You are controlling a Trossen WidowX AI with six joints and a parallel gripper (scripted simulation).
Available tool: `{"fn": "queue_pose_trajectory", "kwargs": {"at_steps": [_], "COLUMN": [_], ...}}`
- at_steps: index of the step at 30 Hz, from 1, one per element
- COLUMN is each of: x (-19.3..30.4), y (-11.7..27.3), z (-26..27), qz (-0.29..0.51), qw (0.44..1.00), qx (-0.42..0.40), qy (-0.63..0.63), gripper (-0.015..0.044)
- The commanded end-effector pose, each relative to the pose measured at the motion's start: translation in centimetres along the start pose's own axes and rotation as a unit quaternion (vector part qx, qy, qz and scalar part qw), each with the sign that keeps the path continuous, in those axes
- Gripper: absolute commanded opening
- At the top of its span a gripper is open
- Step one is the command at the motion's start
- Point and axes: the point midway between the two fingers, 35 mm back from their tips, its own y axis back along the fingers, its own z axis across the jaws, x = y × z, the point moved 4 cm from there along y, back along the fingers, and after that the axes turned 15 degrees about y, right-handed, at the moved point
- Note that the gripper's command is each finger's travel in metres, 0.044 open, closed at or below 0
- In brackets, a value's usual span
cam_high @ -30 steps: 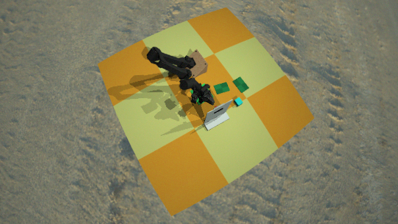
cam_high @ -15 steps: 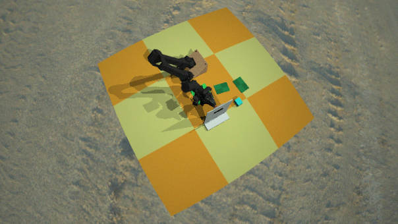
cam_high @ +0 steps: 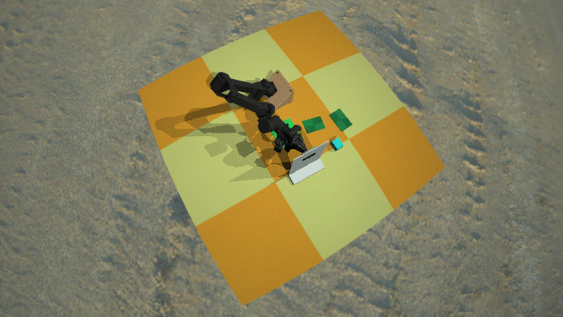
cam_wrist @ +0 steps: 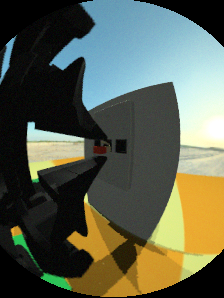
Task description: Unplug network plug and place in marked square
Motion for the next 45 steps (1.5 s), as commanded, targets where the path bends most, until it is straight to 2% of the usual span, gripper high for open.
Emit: {"fn": "queue_pose_trajectory", "kwargs": {"at_steps": [1,13,45], "x": [0.0,0.0,0.3], "y": [-0.1,-0.1,1.3], "z": [0.0,0.0,0.0], "qz": [0.001,0.001,0.001], "qw": [1.0,1.0,1.0], "qx": [0.0,0.0,0.0], "qy": [-0.002,-0.002,-0.002], "gripper": [0.0077,0.0,0.0]}}
